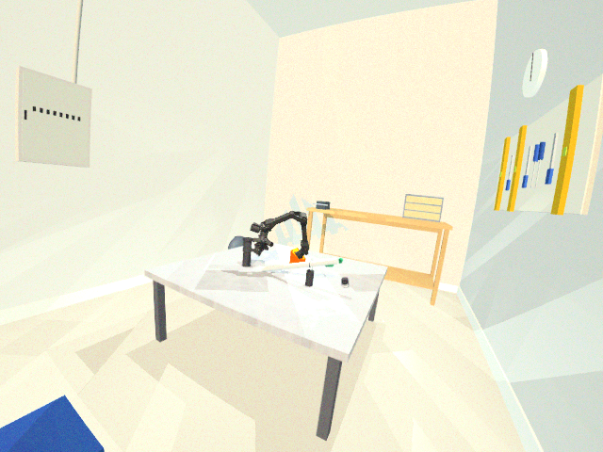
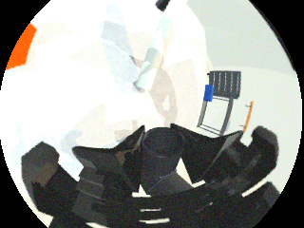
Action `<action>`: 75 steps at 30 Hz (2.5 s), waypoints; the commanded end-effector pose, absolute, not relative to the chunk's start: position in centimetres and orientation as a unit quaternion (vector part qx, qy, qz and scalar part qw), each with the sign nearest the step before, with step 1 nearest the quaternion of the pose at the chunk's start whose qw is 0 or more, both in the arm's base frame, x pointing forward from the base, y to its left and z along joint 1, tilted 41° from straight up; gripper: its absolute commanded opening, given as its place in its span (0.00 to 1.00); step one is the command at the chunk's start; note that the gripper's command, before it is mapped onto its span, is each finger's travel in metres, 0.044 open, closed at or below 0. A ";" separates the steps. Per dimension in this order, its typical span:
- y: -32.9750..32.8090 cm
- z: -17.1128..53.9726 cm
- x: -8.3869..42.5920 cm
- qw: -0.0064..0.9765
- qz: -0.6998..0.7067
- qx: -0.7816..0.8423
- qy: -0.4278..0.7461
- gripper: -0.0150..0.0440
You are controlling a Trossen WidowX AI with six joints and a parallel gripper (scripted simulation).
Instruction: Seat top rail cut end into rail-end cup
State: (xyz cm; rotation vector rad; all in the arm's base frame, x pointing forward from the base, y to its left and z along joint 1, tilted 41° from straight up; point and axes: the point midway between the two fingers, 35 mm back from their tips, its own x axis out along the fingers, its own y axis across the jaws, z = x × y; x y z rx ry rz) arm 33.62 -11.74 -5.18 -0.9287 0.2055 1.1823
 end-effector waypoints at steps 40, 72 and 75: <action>-11.2 -5.0 36.1 0.761 0.494 -0.373 0.198 0.25; -11.1 -3.9 35.9 0.759 0.497 -0.374 0.193 0.88; -11.1 -2.5 36.0 0.759 0.496 -0.374 0.193 1.00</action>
